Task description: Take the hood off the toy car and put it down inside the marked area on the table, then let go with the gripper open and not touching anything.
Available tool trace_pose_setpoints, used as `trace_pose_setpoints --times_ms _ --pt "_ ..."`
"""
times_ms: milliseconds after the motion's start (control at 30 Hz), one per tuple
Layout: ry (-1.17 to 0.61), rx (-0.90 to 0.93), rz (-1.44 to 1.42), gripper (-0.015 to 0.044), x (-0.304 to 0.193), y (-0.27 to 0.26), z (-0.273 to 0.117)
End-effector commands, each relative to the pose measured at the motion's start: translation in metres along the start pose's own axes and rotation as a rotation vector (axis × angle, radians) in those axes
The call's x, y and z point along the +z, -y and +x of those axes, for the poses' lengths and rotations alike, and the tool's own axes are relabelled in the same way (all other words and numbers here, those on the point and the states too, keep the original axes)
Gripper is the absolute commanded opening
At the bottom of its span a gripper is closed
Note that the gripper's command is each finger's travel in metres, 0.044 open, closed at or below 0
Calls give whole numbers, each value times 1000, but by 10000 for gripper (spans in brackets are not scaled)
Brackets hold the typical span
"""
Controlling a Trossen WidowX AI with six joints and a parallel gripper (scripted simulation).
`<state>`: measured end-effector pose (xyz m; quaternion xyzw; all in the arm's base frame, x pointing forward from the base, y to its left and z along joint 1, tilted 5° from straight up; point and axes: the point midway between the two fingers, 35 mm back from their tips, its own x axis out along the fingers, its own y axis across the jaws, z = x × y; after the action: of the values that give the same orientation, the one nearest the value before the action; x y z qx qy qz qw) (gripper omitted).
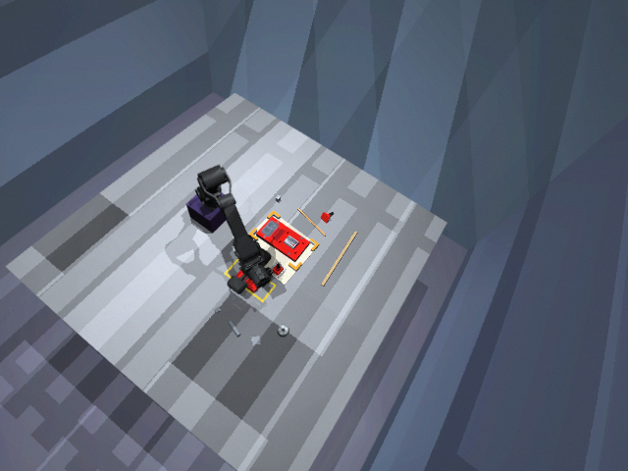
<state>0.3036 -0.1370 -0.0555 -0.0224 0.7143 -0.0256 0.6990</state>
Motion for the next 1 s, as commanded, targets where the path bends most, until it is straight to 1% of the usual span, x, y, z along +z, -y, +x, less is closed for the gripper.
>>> trace_pose_setpoints --times_ms 0,400,467,633,967 --pt "0 0 0 131 0 0 0" --pt "0 0 0 440 0 0 -3" --pt "0 -1 0 440 2 0 -16" --pt "0 -4 0 440 1 0 -71" --pt "0 -4 0 440 0 0 -73"
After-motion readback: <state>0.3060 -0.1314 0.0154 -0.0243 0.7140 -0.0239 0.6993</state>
